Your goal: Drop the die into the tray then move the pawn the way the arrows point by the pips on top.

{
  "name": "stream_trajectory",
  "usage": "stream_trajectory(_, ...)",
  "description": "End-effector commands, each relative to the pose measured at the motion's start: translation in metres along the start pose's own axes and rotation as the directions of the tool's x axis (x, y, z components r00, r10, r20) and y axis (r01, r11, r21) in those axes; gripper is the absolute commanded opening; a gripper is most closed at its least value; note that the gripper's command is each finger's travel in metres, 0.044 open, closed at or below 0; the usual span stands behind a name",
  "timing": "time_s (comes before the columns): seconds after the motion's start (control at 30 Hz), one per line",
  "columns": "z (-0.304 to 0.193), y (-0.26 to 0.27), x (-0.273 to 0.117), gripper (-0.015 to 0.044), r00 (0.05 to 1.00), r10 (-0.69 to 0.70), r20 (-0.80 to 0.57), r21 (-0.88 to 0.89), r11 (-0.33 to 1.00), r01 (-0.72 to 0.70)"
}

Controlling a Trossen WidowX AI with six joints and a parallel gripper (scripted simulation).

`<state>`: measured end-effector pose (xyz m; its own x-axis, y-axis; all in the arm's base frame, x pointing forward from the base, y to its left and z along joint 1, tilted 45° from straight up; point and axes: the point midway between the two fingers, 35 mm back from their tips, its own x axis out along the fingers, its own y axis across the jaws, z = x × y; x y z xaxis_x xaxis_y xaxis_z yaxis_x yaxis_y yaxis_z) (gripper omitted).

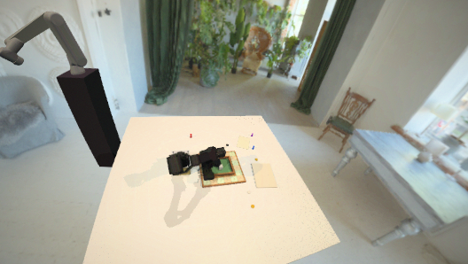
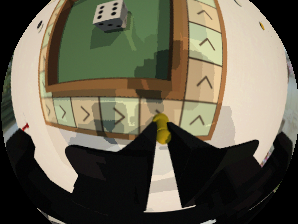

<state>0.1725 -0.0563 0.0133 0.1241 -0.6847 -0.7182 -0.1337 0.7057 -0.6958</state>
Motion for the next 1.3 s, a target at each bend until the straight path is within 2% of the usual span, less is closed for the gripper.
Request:
stream_trajectory(0.0, 0.0, -0.001, 0.006, 0.0, 1.0, -0.007, 0.0, -0.004, 1.0, 0.007)
stream_trajectory(0.1, -0.001, -0.001, 0.01, 0.0, 1.0, -0.007, -0.001, -0.004, 1.0, 0.007)
stream_trajectory(0.43, 0.0, 0.0, 0.005, 0.0263, 1.0, 0.0, 0.0, 0.0, 1.0, 0.0)
stream_trajectory(0.67, 0.0, 0.001, -0.044, 0.044, 1.0, -0.004, -0.001, -0.004, 1.0, 0.004)
stream_trajectory(0.83, 0.003, 0.006, -0.053, 0.044, 1.0, 0.003, 0.001, -0.003, 1.0, -0.003)
stream_trajectory(1.13, 0.007, 0.07, -0.125, 0.044, 1.0, -0.003, -0.003, 0.028, 1.0, 0.003)
stream_trajectory(1.27, 0.01, 0.064, -0.119, 0.044, 1.0, 0.007, 0.01, 0.018, 1.0, -0.007)
